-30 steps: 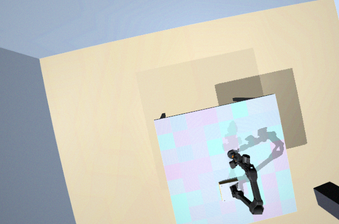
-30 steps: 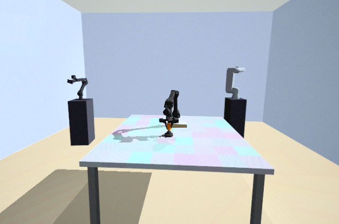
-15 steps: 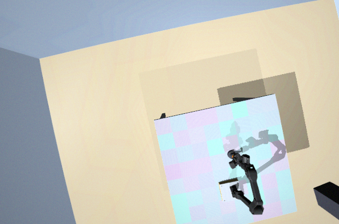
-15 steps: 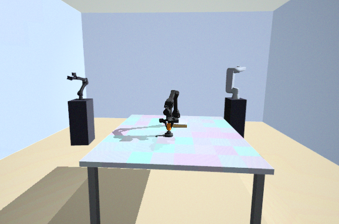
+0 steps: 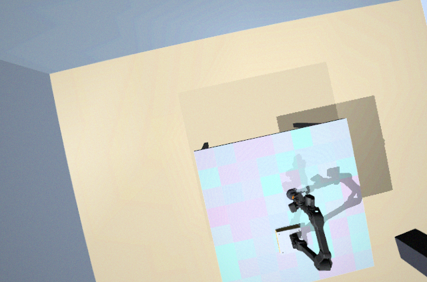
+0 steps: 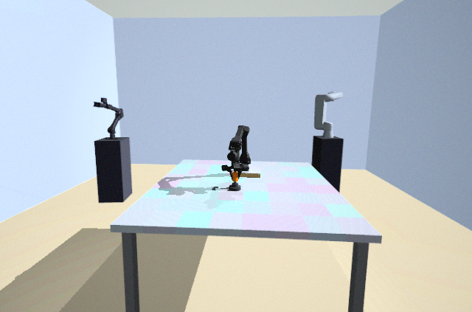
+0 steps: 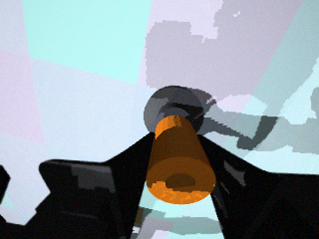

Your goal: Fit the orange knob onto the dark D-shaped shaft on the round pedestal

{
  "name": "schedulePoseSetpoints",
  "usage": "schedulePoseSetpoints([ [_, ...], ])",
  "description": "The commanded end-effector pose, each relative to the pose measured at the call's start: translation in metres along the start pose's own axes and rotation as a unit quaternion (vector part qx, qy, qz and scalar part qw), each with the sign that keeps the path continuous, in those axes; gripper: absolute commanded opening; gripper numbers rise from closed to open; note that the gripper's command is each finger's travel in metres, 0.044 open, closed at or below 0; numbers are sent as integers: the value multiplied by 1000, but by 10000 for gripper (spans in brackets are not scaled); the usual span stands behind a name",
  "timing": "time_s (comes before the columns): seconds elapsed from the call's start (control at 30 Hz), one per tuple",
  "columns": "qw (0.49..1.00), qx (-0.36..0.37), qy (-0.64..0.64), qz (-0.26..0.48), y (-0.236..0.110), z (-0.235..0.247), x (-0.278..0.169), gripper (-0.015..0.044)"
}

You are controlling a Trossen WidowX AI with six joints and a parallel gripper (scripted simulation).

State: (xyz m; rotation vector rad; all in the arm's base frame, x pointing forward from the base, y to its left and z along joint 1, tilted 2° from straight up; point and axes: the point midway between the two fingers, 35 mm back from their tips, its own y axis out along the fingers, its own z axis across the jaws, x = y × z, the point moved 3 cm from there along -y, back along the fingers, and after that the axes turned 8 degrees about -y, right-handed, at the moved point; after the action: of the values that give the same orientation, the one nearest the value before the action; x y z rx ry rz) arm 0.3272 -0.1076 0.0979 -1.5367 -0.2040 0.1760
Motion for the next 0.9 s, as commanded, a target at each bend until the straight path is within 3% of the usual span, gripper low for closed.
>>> schedulePoseSetpoints([
  [0.0,1000,-2,-2,1,0,-1,1,0],
  [0.4,1000,-2,-2,1,-4,-2,4,0],
  [0.63,995,-2,-101,1,-6,-2,4,0],
  [0.87,994,-2,-107,1,-2,-2,3,0],
])
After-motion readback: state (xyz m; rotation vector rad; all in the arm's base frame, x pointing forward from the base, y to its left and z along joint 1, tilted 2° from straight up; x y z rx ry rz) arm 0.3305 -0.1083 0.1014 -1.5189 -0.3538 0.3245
